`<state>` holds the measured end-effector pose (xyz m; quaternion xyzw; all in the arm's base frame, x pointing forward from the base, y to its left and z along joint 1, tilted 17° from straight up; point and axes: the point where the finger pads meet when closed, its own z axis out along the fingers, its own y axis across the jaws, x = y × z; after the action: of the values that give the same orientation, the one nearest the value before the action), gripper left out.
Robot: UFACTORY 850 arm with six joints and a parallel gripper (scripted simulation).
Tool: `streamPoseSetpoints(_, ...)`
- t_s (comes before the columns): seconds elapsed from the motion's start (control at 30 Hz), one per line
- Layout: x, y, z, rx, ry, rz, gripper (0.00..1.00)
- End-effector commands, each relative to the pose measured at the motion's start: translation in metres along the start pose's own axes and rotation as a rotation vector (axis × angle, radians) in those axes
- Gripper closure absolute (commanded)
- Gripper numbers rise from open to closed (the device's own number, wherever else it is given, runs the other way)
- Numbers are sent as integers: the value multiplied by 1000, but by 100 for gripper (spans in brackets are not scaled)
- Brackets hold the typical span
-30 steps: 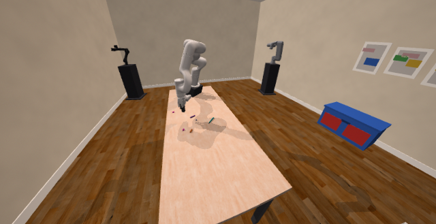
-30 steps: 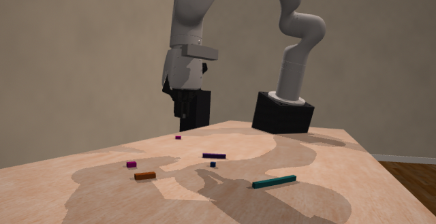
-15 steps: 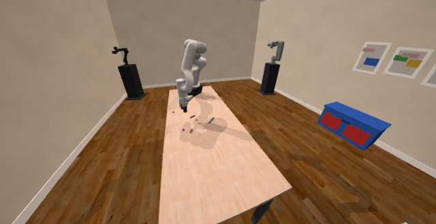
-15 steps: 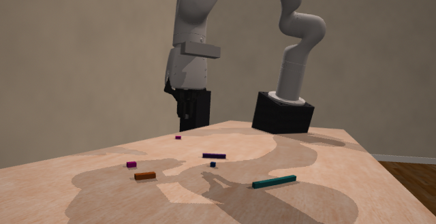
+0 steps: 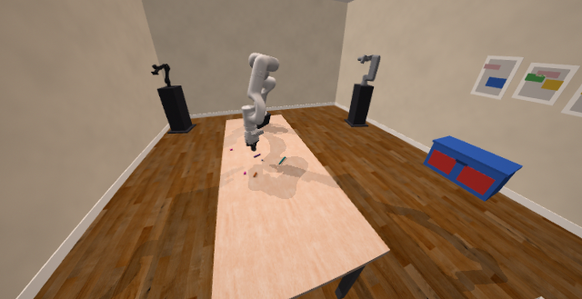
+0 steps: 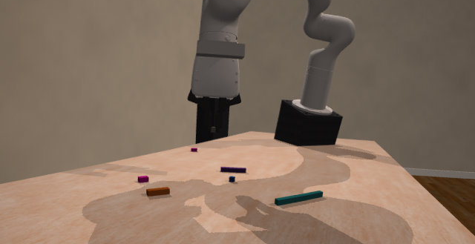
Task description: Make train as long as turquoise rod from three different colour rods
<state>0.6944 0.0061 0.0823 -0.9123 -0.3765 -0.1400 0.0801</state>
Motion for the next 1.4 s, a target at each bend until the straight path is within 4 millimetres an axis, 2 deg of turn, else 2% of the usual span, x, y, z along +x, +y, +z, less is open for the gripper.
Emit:
streamPoseSetpoints(0.0,19,-9,0,0,-37,163,96)
streamPoseSetpoints(0.3,47,-25,0,-5,-36,399,96)
streamPoseSetpoints(0.47,53,-29,0,-6,-35,450,96)
streamPoseSetpoints(1.1,54,-29,1,-6,-36,460,96)
streamPoseSetpoints(1.37,54,-29,19,-6,-36,460,96)
